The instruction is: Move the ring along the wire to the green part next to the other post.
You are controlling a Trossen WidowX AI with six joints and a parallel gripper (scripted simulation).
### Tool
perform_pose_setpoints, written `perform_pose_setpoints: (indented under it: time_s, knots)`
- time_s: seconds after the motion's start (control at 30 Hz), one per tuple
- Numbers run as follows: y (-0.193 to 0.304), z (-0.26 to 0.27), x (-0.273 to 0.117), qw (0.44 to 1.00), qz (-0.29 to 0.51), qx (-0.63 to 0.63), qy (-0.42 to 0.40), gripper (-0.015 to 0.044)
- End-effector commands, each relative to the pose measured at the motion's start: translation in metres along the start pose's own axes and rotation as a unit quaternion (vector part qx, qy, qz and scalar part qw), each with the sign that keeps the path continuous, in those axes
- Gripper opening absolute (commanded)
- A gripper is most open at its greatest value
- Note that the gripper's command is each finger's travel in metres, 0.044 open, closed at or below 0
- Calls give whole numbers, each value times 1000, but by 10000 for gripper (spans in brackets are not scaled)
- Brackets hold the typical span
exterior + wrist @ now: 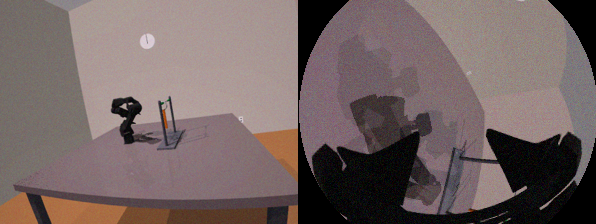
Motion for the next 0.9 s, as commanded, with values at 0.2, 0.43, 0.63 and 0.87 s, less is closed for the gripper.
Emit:
perform_pose_setpoints:
  time_s: [0.2, 0.43, 0.63, 0.87]
  knots:
    - [4, 2, 13, 996, 61, 58, -9, 216]
    - [9, 4, 29, 982, 126, 137, -19, 160]
    - [14, 3, 42, 963, 170, 207, -26, 160]
    - [23, 1, 57, 934, 210, 288, -32, 160]
Point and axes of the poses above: the point midway between the two fingers, 35 mm back from their tips, its own x axis out along the fingers, its own z axis across the jaws, y = z × x, the point moved 10 cm from there along -x, back along the fingers, and after that the axes turned 13 degrees about x, right-handed, at the moved point
